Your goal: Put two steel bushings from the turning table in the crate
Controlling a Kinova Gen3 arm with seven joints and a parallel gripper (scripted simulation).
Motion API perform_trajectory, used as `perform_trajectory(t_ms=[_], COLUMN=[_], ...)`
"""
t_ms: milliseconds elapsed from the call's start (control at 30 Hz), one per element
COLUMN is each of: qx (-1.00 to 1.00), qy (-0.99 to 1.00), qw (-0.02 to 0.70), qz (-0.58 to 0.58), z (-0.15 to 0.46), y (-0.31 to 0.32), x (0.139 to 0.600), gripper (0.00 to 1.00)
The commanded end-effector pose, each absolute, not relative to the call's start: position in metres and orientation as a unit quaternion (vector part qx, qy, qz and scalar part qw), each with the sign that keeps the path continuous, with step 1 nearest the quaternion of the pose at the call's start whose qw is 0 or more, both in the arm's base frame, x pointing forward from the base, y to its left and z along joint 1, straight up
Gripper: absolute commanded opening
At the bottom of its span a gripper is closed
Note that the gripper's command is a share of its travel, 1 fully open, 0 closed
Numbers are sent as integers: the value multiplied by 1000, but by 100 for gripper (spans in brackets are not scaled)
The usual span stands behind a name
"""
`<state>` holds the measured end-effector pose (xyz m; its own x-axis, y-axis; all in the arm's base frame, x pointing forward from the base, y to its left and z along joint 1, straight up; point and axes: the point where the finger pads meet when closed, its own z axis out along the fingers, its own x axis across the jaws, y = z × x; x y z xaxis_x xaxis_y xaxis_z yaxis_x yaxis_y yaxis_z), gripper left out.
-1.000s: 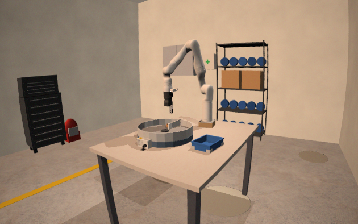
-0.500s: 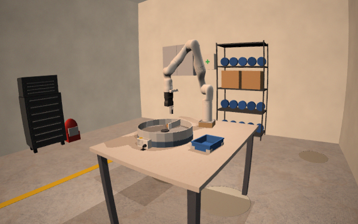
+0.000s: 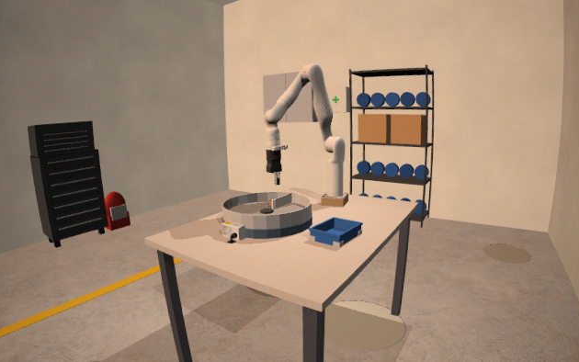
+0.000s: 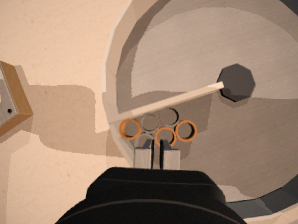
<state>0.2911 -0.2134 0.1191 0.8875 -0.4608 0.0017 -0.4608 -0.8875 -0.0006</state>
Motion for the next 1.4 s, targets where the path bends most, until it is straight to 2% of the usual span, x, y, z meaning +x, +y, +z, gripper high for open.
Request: perform_trajectory(t_ms=[0, 200, 367, 767, 933, 1367], qx=[-972, -972, -936, -936, -887, -876], qy=[236, 236, 351, 351, 461, 483], qw=[0, 0, 0, 0, 0, 0], qz=[-2, -2, -2, -2, -1, -1], z=[120, 120, 114, 114, 108, 107], y=[-212, -212, -214, -214, -216, -217], x=[292, 292, 288, 288, 283, 283], gripper=[27, 27, 27, 27, 27, 27])
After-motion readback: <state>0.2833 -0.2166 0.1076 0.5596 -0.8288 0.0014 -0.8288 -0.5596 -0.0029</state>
